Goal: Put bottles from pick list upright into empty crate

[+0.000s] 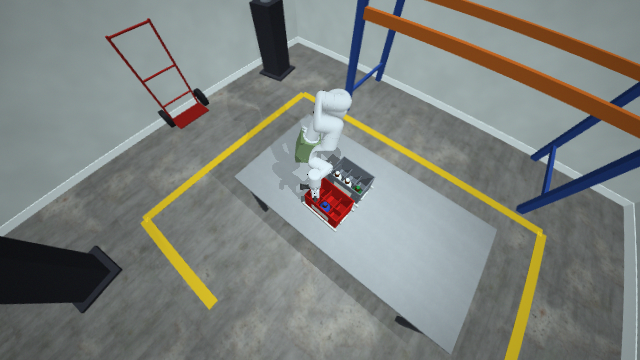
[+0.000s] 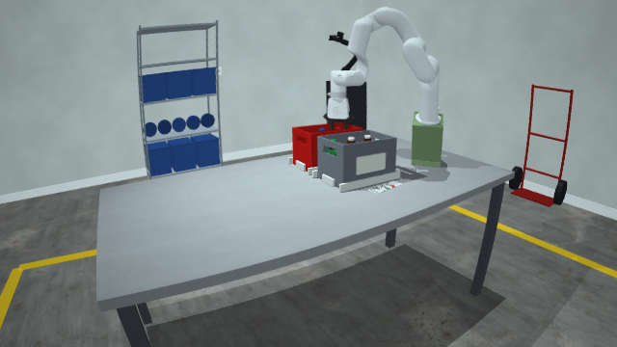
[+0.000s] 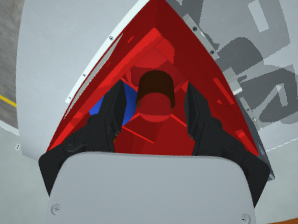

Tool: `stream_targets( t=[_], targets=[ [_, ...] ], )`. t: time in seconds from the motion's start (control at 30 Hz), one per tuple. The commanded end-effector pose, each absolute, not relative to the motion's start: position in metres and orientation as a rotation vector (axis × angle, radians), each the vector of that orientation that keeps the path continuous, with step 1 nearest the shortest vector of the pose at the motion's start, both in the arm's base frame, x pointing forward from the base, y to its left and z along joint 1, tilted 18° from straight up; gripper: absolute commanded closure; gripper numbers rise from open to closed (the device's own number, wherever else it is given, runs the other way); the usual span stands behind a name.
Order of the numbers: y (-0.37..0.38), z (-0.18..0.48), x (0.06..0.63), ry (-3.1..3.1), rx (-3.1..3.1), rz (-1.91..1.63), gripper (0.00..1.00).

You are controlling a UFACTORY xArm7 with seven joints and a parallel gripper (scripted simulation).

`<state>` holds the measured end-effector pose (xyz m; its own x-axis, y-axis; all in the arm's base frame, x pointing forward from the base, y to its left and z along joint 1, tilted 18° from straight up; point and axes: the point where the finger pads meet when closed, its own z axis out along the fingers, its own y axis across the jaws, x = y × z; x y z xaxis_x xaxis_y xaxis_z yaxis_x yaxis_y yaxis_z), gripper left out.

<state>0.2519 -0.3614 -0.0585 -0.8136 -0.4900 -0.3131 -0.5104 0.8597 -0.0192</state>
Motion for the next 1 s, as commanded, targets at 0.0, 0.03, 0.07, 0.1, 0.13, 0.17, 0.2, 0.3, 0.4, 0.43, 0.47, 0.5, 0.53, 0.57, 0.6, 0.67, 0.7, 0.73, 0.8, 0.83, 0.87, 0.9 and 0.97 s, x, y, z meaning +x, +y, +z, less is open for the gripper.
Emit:
stream_targets(
  t=[0.0,0.03,0.07,0.1,0.13,0.17,0.2,0.3,0.4,0.43,0.47,0.5,0.53,0.57,0.6,0.67,0.7,0.73,0.8,0.83,0.87,0.9,0.97],
  targets=[
    [-0.3634,-0.0576,0.252,2.726,-0.751,0.088,0.35],
    [-0.3634,-0.0576,0.252,2.726,-0.751,0.088,0.35],
    [-0.3634,-0.0576,0.252,2.726,-0.751,0.088,0.35],
    [-0.3634,-0.0576,0.252,2.726,-0.751,0.088,0.35],
    [-0.3634,-0.0576,0.252,2.726,-0.751,0.088,0.35],
    [-0.3634,-0.0576,0.252,2.726,-0.751,0.088,0.35],
    [-0.3639,-0.0544,0.251,2.726,-0.751,0.088,1.0],
    [-0.3639,-0.0545,0.251,2.726,-0.751,0.088,1.0],
    [-0.3639,-0.0545,0.251,2.726,-0.751,0.088,1.0],
    [-0.3639,-0.0545,0.251,2.726,-0.751,0.088,1.0],
    [-0.3639,-0.0544,0.251,2.726,-0.751,0.088,1.0],
    [-0.3639,-0.0544,0.251,2.726,-0.751,0.088,1.0],
    [-0.3639,-0.0544,0.251,2.726,-0.751,0.088,1.0],
    [-0.3639,-0.0544,0.251,2.726,-0.751,0.088,1.0],
    [-0.3639,-0.0544,0.251,2.726,-0.751,0.088,1.0],
    [-0.3639,-0.0544,0.251,2.726,-0.751,0.088,1.0],
    [-0.3639,-0.0544,0.251,2.726,-0.751,0.088,1.0],
    [-0.3639,-0.0544,0.251,2.726,-0.751,0.088,1.0],
    [-0.3639,-0.0544,0.251,2.726,-0.751,0.088,1.0],
    [-0.3639,-0.0544,0.251,2.726,-0.751,0.088,1.0],
    [-0.3639,-0.0544,0.251,2.726,-0.751,0.088,1.0],
    [-0.3639,-0.0544,0.251,2.726,-0.751,0.088,1.0],
    [-0.3639,-0.0544,0.251,2.726,-0.751,0.088,1.0]
  ],
)
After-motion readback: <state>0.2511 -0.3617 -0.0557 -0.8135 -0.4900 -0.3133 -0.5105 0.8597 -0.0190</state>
